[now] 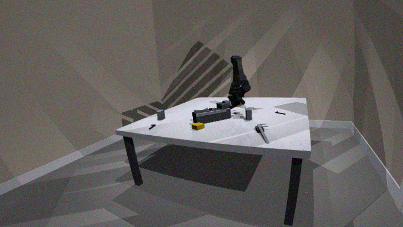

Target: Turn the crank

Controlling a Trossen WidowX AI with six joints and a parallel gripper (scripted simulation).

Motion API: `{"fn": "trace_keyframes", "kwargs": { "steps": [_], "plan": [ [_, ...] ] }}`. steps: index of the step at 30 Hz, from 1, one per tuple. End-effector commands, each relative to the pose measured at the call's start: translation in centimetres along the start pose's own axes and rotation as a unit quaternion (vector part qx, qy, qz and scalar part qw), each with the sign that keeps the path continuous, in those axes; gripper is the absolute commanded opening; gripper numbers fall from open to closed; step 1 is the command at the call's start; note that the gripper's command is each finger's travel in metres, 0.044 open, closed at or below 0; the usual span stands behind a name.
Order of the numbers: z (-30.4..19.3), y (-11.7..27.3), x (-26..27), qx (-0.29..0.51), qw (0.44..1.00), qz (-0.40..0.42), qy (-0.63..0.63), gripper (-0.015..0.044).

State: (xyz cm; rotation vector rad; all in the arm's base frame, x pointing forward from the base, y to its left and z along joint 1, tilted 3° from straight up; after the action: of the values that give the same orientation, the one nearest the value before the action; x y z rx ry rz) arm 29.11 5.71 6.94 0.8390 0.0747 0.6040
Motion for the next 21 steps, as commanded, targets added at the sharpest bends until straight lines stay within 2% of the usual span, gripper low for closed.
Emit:
{"fn": "trace_keyframes", "kwargs": {
  "steps": [1,10,21],
  "plan": [
    [0.0,0.0,0.0,0.000,1.000,0.000,0.000,0.0210],
    [0.0,0.0,0.0,0.000,1.000,0.000,0.000,0.0440],
    [3.3,3.3,0.5,0.000,1.000,0.000,0.000,0.0440]
  ]
}}
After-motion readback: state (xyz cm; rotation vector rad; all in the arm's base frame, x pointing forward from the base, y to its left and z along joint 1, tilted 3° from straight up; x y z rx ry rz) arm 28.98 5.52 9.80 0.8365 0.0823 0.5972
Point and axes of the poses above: the point midway between the two fingers, 35 mm back from their tips, its own y axis back along the fingers, its own x axis across the jaws, z = x × y, the point moved 6 cm from there along y, back along the fingers, and after that the axes turned 7 degrees about -y, right-handed, at the moved point
